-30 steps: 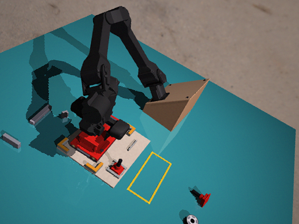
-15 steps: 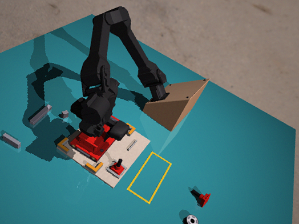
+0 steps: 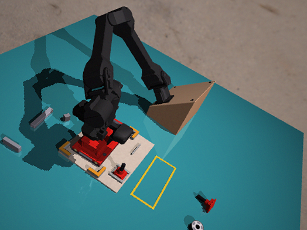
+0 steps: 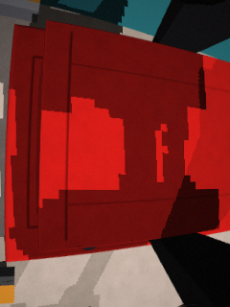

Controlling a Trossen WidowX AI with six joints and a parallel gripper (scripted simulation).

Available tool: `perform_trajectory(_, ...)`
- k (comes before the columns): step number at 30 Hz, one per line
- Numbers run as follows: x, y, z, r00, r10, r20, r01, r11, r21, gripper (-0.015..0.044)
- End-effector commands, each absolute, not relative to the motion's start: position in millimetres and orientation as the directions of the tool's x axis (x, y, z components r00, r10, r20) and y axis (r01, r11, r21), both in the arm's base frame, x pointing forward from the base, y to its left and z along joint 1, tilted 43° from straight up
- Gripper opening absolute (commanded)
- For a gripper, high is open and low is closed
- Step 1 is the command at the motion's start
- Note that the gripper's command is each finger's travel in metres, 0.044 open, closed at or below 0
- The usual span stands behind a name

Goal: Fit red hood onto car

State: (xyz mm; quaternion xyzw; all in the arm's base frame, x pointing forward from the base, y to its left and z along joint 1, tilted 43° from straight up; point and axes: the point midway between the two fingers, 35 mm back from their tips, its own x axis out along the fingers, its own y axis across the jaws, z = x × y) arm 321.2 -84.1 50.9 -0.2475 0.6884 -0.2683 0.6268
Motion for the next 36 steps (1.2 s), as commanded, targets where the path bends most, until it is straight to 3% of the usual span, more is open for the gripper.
perform_trajectory(1,322.0,-82.6,52.8,-0.090,-0.677,-0.730,-0.002,0.733,-0.680,0.0000)
perform_trajectory(36,321.4,-83.5,51.6,-0.078,-0.678,-0.731,-0.003,0.733,-0.680,0.0000)
